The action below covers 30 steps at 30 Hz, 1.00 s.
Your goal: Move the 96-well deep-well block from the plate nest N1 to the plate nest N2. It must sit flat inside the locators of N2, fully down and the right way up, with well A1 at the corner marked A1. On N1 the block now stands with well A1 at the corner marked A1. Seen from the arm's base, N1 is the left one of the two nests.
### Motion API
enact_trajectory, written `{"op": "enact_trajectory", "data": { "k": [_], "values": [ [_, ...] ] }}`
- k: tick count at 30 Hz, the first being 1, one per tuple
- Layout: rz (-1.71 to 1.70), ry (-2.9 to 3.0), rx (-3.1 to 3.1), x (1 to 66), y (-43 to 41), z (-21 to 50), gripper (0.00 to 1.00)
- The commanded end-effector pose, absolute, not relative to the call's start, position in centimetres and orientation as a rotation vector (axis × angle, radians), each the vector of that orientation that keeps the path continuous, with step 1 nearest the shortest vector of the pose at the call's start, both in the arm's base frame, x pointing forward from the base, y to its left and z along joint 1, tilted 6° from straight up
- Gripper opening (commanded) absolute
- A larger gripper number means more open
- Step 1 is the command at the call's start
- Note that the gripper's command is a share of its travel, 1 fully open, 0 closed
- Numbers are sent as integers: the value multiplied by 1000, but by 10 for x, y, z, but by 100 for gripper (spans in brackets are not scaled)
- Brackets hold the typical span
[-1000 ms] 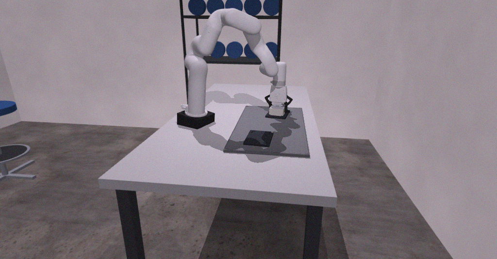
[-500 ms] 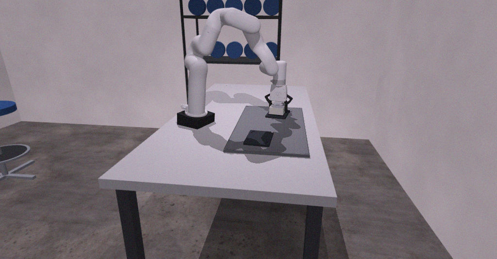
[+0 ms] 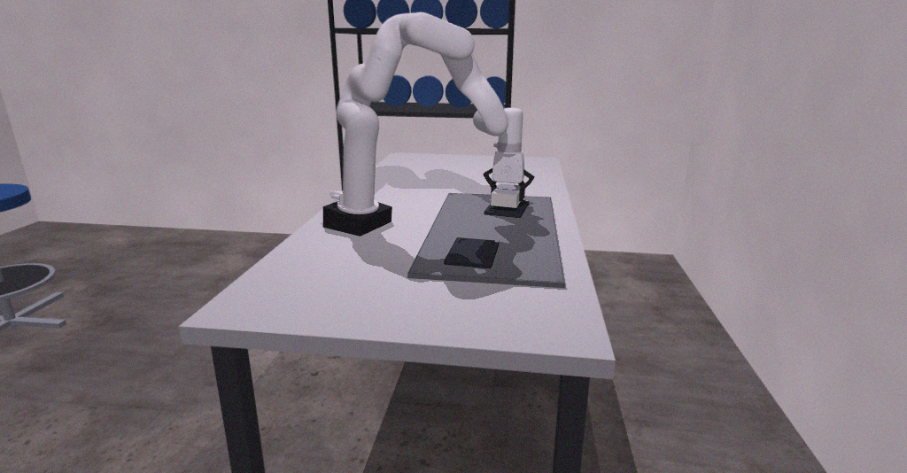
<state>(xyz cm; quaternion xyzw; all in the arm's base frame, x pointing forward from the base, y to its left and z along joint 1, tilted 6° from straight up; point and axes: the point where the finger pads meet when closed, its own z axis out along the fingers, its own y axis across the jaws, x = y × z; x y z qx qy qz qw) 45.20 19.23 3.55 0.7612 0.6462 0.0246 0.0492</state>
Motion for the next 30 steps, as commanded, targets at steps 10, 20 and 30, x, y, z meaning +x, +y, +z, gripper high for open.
{"op": "enact_trajectory", "data": {
  "k": [10,20,30],
  "values": [
    [82,1968,2318,453,193,42,0],
    [82,1968,2318,452,194,52,0],
    [82,1968,2318,450,195,69,0]
  ]
}}
